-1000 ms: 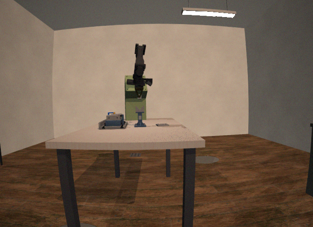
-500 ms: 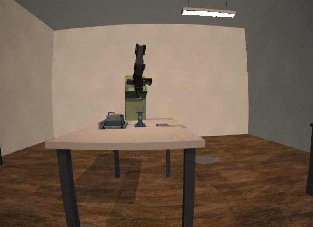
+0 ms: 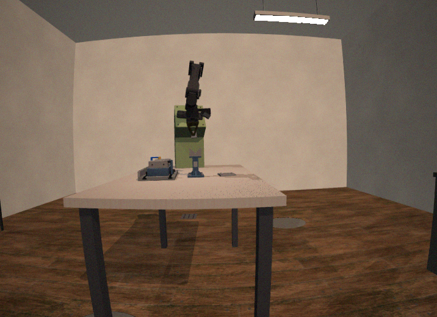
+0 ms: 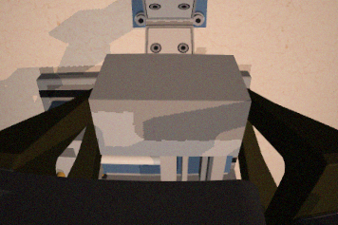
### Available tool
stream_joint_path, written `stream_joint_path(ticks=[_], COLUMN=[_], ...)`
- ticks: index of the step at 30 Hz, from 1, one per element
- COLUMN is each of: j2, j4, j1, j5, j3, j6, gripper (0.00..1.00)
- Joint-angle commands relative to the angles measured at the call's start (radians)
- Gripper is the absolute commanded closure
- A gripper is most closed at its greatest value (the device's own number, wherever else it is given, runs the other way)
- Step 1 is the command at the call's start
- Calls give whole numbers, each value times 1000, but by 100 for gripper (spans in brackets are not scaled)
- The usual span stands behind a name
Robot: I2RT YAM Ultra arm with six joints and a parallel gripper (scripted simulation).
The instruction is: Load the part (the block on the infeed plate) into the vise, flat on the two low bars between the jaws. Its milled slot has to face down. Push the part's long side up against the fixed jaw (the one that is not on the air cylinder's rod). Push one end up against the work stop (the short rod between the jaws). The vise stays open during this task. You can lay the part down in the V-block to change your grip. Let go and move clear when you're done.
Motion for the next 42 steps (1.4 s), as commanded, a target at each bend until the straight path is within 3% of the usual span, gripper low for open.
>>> stream_joint_path(ticks=[1, 7, 25, 39, 42], j2=[11, -3, 37, 124, 127], j4=[12, 7, -12, -34, -40], j1=[-23, -44, -144, -231, -236], j5=[-61, -109, -351, -582, -601], j3=[-8, -2, 34, 64, 70], j6=[-19, -32, -99, -176, -185], gripper=[100, 100, 100, 100, 100])
